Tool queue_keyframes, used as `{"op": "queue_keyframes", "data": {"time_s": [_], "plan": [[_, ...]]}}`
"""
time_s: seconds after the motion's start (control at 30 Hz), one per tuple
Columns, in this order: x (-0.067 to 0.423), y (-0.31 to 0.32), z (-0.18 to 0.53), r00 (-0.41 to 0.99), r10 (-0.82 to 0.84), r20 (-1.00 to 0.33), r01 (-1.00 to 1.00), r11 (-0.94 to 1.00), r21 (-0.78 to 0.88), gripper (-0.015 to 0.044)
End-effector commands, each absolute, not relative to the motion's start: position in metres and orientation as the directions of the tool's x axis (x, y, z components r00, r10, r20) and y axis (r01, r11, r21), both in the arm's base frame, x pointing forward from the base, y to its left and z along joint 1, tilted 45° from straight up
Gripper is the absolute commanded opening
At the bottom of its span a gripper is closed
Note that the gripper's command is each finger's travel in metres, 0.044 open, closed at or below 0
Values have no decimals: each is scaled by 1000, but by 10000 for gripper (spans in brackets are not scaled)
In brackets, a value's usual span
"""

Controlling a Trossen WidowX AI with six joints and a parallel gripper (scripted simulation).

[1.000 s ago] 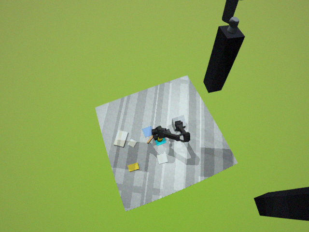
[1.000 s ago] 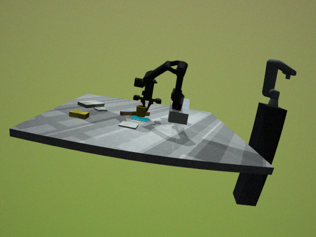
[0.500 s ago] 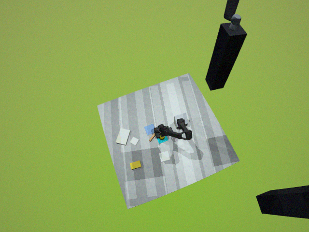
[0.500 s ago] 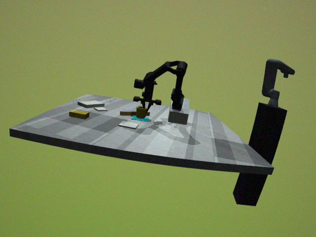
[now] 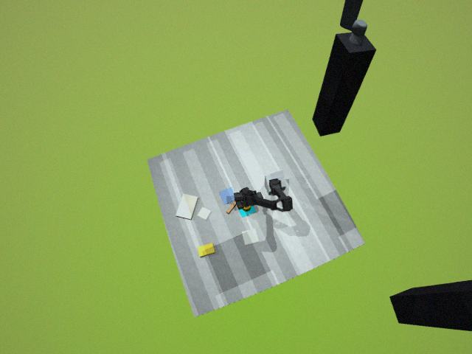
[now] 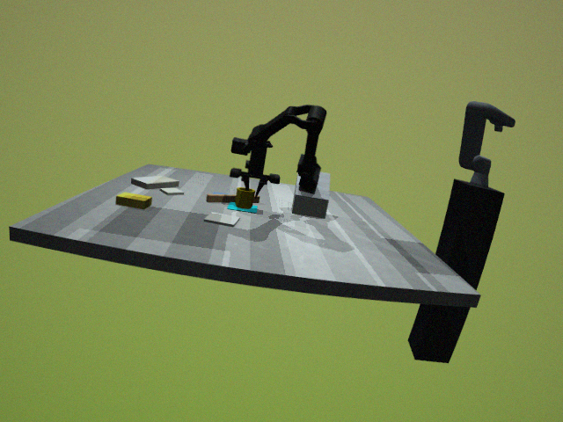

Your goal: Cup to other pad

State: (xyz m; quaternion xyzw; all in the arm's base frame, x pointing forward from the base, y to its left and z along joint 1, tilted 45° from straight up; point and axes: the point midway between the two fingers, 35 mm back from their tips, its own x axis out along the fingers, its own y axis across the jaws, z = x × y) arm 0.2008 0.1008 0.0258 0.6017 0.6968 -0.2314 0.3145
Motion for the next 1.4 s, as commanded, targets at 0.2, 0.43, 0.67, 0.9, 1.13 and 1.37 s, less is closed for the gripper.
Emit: {"op": "queue_keyframes", "data": {"time_s": [0.2, 0.43, 0.67, 0.9, 1.13, 1.37], "plan": [[202, 98, 29, -78, 692, -717, 984, 169, 57, 147], [203, 92, 34, -78, 692, -718, 984, 168, 55, 147], [203, 86, 39, -78, 692, -718, 984, 168, 54, 147], [204, 80, 45, -79, 692, -718, 985, 167, 53, 147], [203, 74, 51, -79, 693, -717, 985, 166, 51, 147], [203, 69, 56, -80, 694, -715, 985, 165, 50, 147]]}}
